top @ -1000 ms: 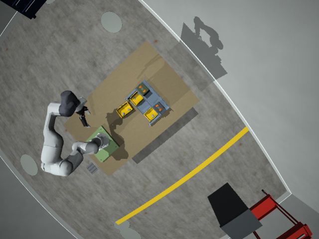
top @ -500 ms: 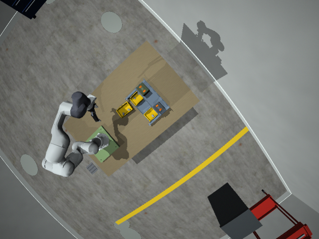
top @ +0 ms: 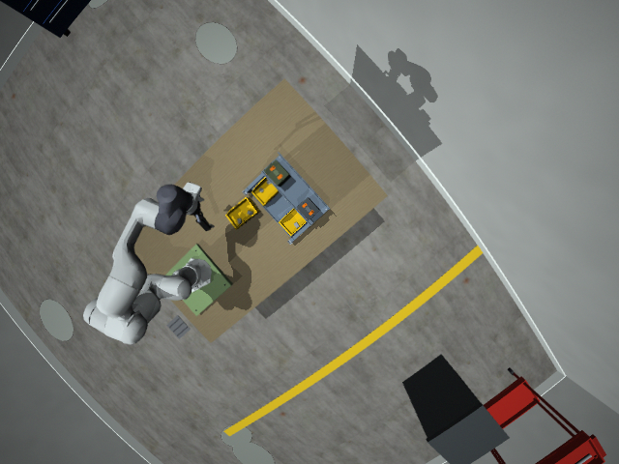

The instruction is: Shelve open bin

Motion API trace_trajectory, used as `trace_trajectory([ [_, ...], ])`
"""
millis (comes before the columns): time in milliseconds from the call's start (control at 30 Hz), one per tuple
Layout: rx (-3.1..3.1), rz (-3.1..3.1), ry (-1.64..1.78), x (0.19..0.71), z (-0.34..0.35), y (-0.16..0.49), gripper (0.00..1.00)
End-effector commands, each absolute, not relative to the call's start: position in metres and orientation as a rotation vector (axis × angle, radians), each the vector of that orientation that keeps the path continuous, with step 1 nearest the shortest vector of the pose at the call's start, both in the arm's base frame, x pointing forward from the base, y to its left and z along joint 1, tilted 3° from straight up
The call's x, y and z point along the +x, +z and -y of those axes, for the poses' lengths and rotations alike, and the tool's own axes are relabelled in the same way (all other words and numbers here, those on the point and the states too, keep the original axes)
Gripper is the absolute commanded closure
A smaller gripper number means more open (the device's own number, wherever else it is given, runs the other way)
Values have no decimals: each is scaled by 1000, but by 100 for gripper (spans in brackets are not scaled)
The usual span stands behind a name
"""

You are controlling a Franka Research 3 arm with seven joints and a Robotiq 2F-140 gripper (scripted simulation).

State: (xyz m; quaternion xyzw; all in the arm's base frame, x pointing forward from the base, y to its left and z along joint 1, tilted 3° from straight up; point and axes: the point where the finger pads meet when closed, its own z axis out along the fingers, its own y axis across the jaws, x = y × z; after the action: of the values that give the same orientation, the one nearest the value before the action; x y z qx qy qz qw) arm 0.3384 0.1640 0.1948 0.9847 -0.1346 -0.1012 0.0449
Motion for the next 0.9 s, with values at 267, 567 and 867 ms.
trace_trajectory([
  [267,3148,180,-123,400,-147,181,0],
  [567,3184,117,-4,432,-127,175,0],
  [867,3189,104,20,438,-123,174,0],
])
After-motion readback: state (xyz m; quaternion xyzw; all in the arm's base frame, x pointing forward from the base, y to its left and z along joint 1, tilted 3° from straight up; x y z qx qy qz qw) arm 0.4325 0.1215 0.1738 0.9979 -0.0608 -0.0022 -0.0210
